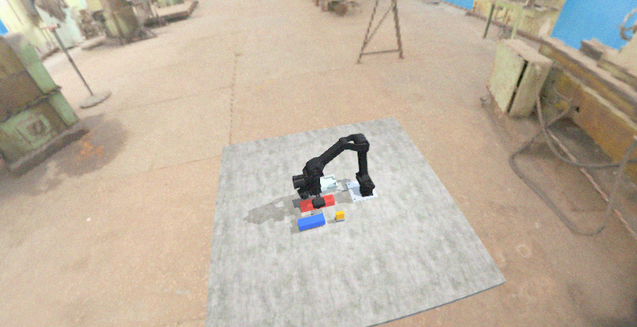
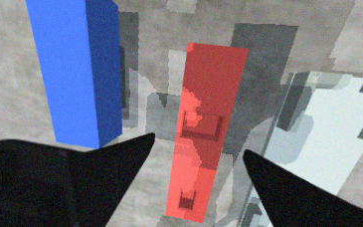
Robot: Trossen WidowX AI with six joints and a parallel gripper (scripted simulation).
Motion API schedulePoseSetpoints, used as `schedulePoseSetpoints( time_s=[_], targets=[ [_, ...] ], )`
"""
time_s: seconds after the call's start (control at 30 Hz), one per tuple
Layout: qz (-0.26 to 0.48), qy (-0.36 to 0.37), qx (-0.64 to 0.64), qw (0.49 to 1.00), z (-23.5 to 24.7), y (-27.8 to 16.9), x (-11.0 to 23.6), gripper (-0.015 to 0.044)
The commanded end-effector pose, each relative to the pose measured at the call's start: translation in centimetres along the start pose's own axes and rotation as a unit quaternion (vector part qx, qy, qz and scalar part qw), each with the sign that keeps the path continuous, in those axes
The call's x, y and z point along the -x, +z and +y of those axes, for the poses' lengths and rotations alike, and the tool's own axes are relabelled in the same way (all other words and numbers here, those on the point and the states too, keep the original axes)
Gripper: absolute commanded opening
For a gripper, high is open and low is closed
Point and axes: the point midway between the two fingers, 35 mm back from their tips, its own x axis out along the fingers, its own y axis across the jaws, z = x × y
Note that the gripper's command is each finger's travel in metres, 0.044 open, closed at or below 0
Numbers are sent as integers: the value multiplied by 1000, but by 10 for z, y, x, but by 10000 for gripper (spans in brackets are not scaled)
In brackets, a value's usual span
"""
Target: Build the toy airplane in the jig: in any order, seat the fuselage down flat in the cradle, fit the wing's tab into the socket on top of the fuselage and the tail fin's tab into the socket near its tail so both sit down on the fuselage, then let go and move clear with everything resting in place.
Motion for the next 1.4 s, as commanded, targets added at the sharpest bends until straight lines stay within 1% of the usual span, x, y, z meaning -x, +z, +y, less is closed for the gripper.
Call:
schedulePoseSetpoints(
  time_s=[0.0,0.43,0.73,0.97,1.17,1.37],
  targets=[
    [6,2,0,1000,1,-2,-9,440],
    [6,2,0,1000,1,-4,-27,440],
    [6,2,0,1000,1,-4,-27,204],
    [6,2,0,1000,1,-4,-27,157],
    [6,2,0,1000,1,-1,-17,0],
    [6,2,0,1000,1,3,1,0]
  ],
)
